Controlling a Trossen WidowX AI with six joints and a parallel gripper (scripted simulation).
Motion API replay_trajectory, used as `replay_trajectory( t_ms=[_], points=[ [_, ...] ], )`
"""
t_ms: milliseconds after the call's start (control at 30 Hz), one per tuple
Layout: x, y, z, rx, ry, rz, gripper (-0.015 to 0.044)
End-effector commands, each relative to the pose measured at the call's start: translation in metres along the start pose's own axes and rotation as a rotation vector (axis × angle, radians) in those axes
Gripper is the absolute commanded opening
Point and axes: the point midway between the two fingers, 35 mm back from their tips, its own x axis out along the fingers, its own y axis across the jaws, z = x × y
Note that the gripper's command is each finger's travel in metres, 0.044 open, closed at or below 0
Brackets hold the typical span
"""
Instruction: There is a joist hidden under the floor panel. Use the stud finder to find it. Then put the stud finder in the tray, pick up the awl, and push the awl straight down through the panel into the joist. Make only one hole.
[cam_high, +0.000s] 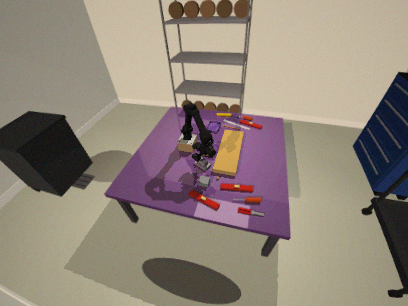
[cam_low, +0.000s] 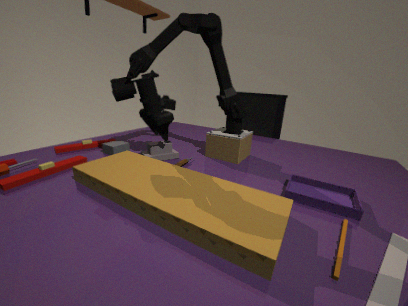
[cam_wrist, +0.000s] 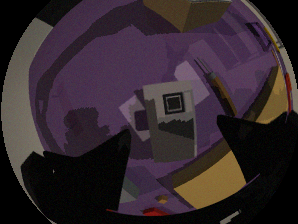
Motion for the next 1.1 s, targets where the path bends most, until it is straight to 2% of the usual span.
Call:
replay_trajectory(
  t_ms=[0, 1033, 1067],
  points=[
    [0.002, -0.002, 0.0, 0.004, -0.001, -0.005, 0.044],
    [0.048, -0.003, -0.013, 0.004, -0.001, -0.005, 0.044],
    [0.048, -0.003, -0.013, 0.004, -0.001, -0.005, 0.0414]
  ],
)
